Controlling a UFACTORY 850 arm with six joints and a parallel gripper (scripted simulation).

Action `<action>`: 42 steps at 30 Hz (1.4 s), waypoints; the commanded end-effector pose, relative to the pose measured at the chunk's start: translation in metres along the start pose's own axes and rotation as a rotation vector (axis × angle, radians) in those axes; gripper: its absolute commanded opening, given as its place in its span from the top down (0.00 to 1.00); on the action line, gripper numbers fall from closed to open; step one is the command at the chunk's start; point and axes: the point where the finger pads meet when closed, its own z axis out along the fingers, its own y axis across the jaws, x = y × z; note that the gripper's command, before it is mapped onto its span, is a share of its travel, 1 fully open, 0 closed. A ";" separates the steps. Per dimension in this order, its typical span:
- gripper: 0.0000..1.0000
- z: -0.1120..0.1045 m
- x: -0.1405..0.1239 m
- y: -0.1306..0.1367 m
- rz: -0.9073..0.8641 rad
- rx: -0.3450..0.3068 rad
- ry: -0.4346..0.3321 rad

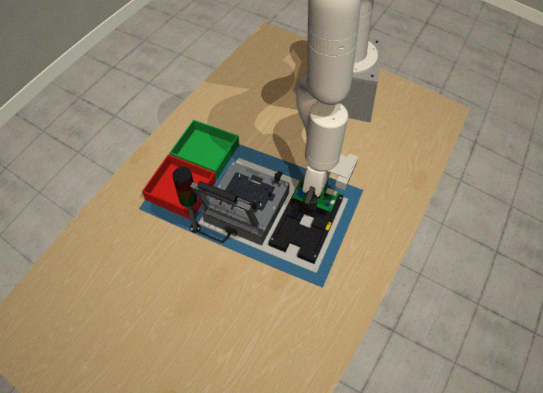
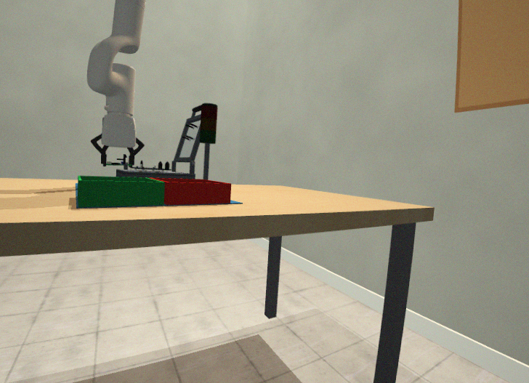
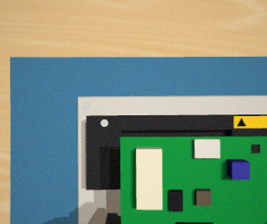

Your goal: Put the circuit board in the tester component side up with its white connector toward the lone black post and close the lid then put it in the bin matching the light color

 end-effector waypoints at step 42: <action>0.21 -0.046 0.000 0.001 0.000 0.010 -0.007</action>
